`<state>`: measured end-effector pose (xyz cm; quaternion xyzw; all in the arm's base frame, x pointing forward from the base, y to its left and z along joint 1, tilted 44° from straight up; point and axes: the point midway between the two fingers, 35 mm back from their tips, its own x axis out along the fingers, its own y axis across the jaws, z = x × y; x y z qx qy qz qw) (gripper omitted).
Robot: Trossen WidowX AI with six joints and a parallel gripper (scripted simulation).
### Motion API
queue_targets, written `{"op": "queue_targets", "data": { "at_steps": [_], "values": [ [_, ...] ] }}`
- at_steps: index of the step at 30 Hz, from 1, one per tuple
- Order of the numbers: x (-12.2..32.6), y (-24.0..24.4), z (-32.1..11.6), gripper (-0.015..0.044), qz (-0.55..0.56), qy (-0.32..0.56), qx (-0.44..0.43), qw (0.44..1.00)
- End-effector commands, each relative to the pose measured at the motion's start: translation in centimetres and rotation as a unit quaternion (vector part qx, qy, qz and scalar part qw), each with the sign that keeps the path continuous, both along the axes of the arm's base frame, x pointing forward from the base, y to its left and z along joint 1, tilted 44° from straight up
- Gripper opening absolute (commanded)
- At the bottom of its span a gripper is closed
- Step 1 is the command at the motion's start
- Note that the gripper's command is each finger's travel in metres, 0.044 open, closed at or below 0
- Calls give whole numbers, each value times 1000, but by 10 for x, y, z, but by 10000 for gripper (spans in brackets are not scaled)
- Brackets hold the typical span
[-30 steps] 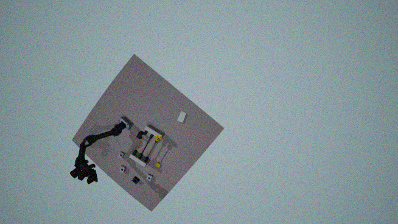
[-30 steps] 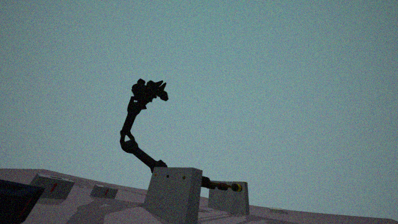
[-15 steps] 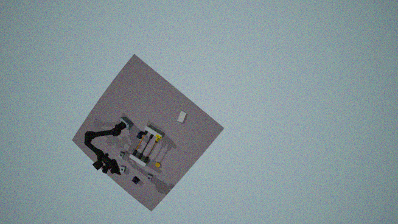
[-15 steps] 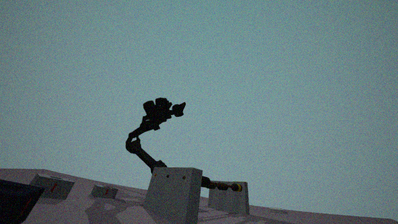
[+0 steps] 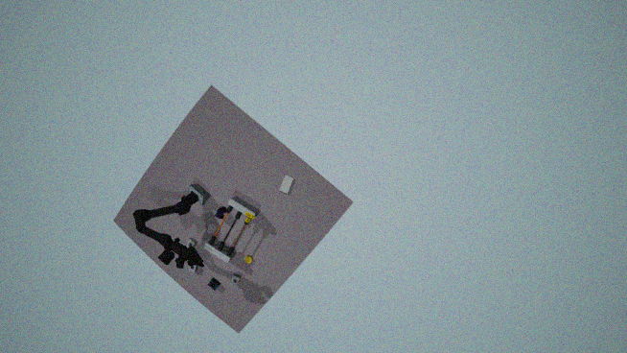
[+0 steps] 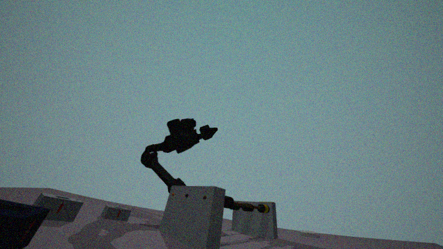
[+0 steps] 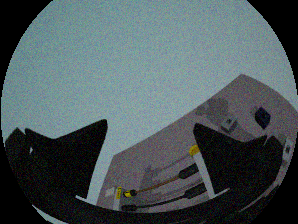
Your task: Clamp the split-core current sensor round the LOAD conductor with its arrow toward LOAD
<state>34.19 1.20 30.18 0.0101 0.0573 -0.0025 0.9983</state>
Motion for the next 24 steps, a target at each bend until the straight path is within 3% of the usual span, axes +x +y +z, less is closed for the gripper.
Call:
{"op": "queue_targets", "data": {
  "at_steps": [1, 13, 24],
  "values": [
    [30, 21, -39, 440, -2, 108, 0, 994],
    [64, 101, -170, 440, -31, 404, -127, 905],
    [35, 165, -271, 440, -63, 541, -361, 757]
  ]
}}
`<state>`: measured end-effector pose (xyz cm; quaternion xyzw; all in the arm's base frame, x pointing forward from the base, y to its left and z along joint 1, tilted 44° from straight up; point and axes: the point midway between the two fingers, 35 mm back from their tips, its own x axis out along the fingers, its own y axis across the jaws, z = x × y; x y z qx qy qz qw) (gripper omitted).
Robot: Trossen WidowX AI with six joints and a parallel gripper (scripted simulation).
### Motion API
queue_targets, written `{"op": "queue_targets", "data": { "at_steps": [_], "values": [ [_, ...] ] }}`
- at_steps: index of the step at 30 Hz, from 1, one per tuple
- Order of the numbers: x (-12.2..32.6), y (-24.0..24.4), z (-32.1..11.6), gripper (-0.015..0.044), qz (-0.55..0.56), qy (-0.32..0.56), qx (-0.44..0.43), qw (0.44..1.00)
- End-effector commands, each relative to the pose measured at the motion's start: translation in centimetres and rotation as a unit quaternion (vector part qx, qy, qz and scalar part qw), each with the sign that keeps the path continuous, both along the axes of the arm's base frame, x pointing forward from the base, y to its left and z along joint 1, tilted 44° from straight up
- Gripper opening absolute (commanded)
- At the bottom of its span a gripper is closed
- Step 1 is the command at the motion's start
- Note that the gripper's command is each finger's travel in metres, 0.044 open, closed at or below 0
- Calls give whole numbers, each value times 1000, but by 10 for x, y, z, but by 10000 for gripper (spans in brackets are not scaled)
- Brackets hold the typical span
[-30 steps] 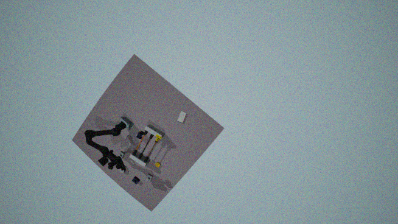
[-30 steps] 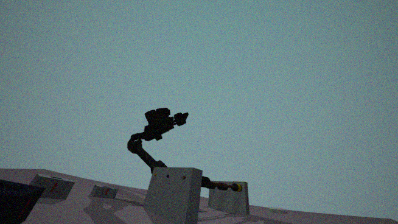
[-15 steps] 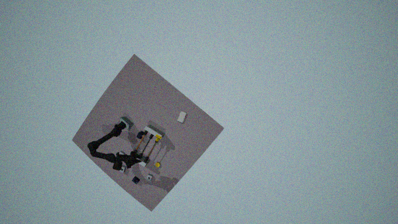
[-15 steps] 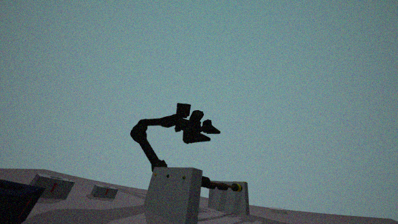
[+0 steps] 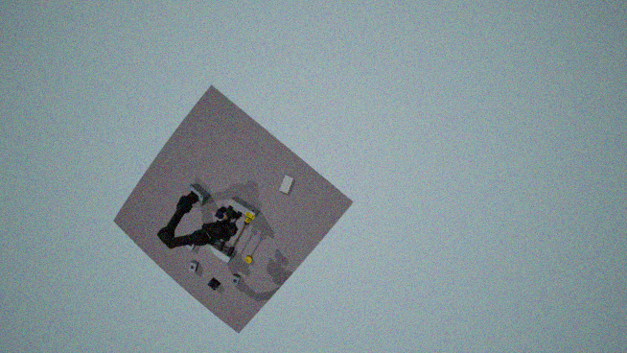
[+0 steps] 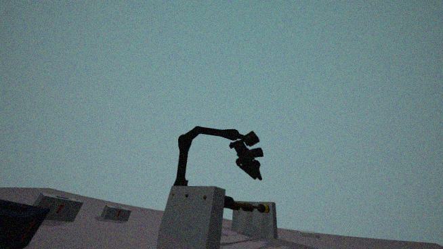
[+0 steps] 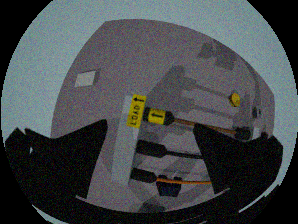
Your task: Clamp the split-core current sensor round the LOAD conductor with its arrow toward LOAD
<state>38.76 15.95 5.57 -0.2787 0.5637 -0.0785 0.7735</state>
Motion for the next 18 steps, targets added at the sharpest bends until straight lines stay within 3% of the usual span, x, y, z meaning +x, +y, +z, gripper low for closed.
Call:
{"op": "queue_targets", "data": {
  "at_steps": [1, 18],
  "values": [
    [-13, 20, -29, 440, 26, 49, -86, 995],
    [-14, 21, -30, 440, 28, 51, -90, 994]
  ]
}}
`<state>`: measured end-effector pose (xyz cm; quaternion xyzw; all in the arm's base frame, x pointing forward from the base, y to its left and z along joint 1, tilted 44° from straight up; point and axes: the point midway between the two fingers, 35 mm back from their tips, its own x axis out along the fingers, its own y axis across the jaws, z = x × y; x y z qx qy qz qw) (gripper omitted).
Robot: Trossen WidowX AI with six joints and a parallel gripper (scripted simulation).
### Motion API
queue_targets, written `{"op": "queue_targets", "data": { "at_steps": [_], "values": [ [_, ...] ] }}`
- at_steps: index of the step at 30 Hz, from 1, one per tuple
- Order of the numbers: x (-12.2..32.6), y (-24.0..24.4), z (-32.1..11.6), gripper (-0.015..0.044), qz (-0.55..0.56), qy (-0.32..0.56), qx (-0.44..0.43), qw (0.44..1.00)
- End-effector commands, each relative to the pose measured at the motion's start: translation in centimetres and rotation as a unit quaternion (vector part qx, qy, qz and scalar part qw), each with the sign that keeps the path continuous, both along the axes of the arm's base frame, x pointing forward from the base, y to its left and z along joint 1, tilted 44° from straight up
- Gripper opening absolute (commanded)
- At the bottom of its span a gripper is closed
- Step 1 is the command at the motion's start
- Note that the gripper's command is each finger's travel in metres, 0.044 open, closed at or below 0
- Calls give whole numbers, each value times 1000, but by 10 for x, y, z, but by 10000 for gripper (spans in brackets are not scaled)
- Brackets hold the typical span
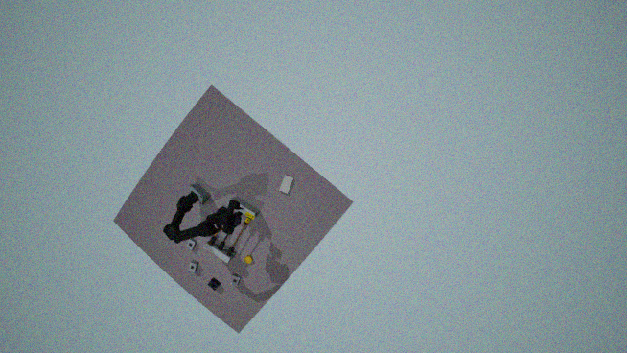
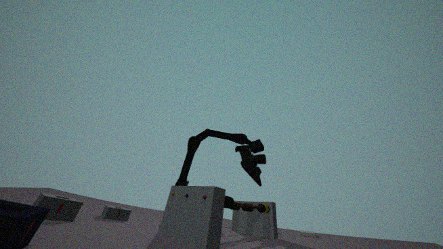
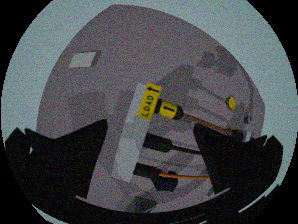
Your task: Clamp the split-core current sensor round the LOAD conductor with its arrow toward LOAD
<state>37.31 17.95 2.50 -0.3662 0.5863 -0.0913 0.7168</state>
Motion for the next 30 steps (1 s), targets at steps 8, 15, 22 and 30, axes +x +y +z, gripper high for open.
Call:
{"op": "queue_targets", "data": {
  "at_steps": [8, 15, 22, 30],
  "values": [
    [-35, -38, 11, 440, -63, 19, -10, 998],
    [-122, -114, 33, 440, -194, 56, -41, 978],
    [-141, -128, 37, 440, -221, 62, -50, 972],
    [-141, -133, 32, 440, -221, 62, -50, 972]
  ]
}}
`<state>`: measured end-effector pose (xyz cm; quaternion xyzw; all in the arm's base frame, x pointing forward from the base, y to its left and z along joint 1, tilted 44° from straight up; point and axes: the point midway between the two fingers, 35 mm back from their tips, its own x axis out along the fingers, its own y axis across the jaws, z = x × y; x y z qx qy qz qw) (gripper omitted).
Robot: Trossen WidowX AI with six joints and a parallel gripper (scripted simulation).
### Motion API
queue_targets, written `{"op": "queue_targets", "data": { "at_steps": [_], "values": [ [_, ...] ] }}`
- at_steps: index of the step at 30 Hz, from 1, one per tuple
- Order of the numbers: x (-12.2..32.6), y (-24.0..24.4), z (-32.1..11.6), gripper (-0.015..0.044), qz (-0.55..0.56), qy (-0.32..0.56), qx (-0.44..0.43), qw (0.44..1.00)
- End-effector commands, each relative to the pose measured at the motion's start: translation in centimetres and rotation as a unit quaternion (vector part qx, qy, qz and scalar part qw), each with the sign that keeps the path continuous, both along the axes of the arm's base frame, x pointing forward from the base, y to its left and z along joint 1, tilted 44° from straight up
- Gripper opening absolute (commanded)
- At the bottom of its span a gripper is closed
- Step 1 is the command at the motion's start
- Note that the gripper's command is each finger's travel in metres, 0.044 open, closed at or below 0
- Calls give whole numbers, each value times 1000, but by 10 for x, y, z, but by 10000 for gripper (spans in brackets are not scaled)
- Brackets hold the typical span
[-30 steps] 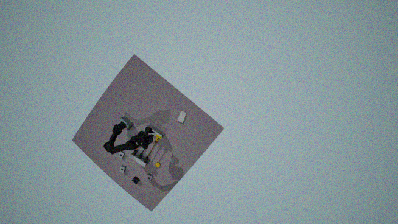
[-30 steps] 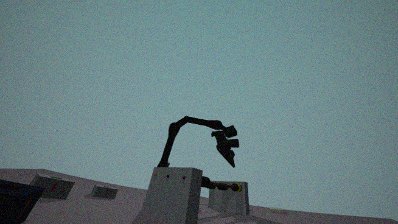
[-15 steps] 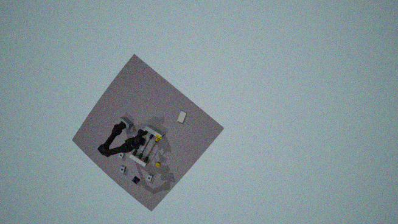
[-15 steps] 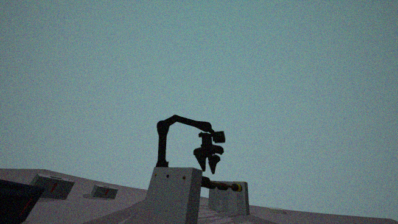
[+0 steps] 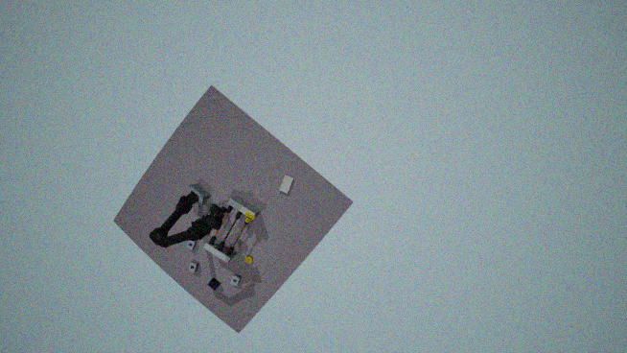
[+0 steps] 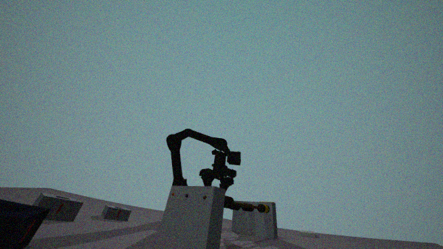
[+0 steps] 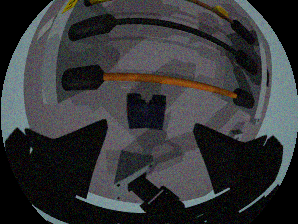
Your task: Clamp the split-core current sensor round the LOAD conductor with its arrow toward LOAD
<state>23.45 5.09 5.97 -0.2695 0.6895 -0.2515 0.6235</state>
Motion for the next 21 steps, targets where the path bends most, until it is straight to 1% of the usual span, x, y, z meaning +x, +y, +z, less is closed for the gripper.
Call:
{"op": "queue_targets", "data": {
  "at_steps": [1, 21],
  "values": [
    [-3, -6, -4, 440, -3, 1, 0, 1000],
    [-5, -28, -28, 440, -3, 1, -1, 1000]
  ]
}}
